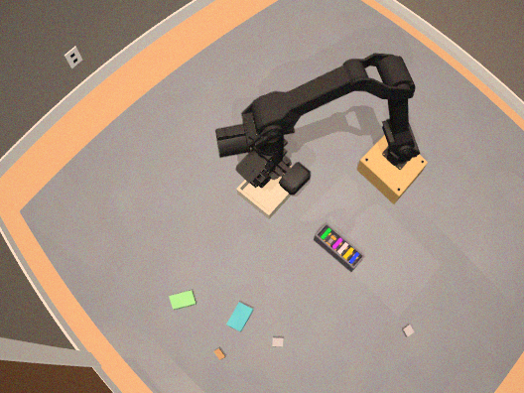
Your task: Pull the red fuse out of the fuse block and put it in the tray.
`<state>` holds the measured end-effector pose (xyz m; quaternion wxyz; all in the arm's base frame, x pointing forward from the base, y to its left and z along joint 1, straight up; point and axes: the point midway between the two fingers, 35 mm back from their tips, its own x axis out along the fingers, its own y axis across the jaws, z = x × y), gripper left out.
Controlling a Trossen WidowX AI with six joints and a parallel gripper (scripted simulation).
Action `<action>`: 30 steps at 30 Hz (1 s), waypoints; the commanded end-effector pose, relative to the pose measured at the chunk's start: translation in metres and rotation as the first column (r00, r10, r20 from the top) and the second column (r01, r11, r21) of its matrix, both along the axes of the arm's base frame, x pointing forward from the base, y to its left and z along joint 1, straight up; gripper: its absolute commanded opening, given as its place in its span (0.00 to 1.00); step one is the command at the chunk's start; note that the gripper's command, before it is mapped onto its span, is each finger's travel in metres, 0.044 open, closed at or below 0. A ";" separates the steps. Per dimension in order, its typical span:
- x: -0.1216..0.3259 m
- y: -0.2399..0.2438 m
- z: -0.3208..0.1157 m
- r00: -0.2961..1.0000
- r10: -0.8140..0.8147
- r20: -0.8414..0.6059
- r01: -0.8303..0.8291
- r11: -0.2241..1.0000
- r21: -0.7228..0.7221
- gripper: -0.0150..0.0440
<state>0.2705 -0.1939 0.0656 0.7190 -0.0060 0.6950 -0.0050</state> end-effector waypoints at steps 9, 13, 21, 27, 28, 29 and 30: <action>-0.001 0.000 -0.025 1.000 0.004 -0.012 -0.003 1.000 0.003 0.25; -0.002 0.000 -0.028 1.000 0.004 -0.013 -0.003 1.000 0.003 0.25; -0.001 0.000 -0.025 1.000 0.000 -0.005 0.000 1.000 0.004 0.34; -0.001 0.000 -0.025 1.000 0.000 -0.005 0.000 1.000 0.004 0.61; -0.001 0.000 -0.025 1.000 0.000 -0.005 0.000 1.000 0.004 0.65; -0.001 0.000 -0.025 1.000 0.000 -0.005 0.000 1.000 0.004 0.70; -0.001 0.000 -0.025 1.000 0.000 -0.005 0.000 1.000 0.004 0.74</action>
